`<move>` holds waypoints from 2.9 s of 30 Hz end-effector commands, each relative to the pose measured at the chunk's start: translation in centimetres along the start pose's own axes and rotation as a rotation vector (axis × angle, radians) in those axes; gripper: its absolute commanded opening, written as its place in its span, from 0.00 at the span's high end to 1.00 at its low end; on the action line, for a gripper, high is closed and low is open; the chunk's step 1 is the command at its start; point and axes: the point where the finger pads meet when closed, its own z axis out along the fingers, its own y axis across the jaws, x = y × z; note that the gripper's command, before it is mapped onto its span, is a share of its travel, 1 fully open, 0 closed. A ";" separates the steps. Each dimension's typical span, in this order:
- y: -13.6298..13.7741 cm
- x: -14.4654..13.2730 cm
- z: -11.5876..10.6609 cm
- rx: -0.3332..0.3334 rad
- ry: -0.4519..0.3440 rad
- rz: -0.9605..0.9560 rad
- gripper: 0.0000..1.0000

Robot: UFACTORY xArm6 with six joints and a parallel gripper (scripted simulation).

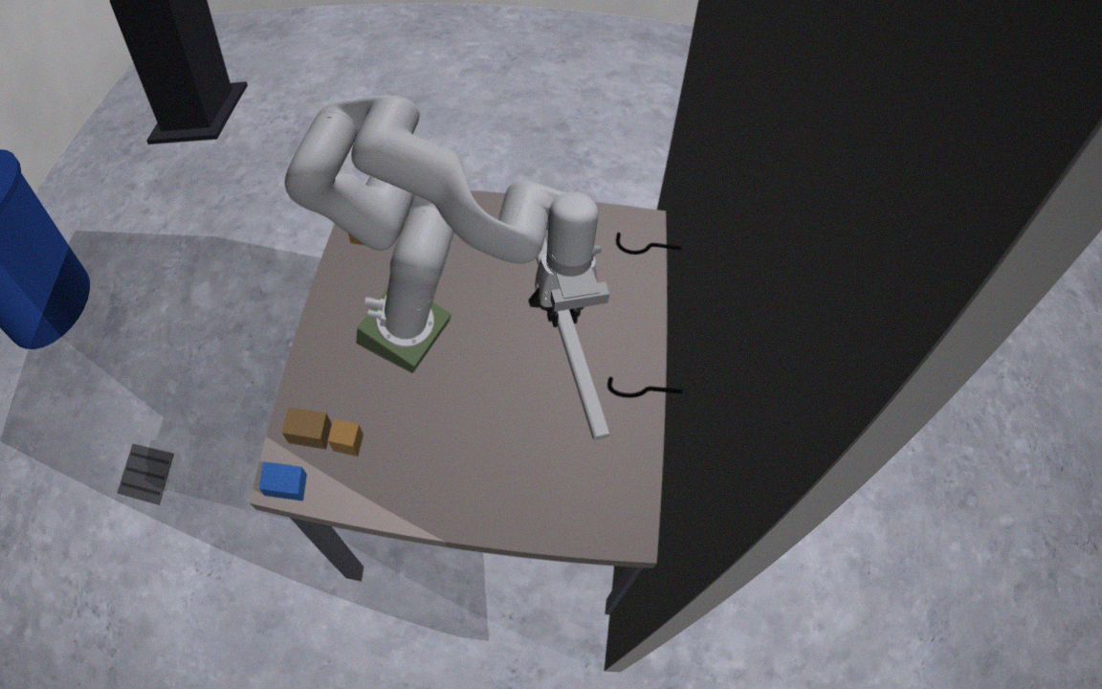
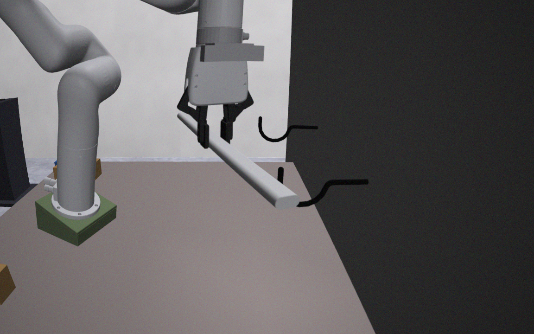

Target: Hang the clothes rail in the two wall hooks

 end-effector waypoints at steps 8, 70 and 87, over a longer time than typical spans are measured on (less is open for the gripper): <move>-0.9 -1.1 -1.9 0.004 0.002 0.000 1.00; -3.2 -4.7 -7.3 0.004 0.001 0.010 1.00; -3.2 -4.7 -7.3 0.004 0.001 0.085 1.00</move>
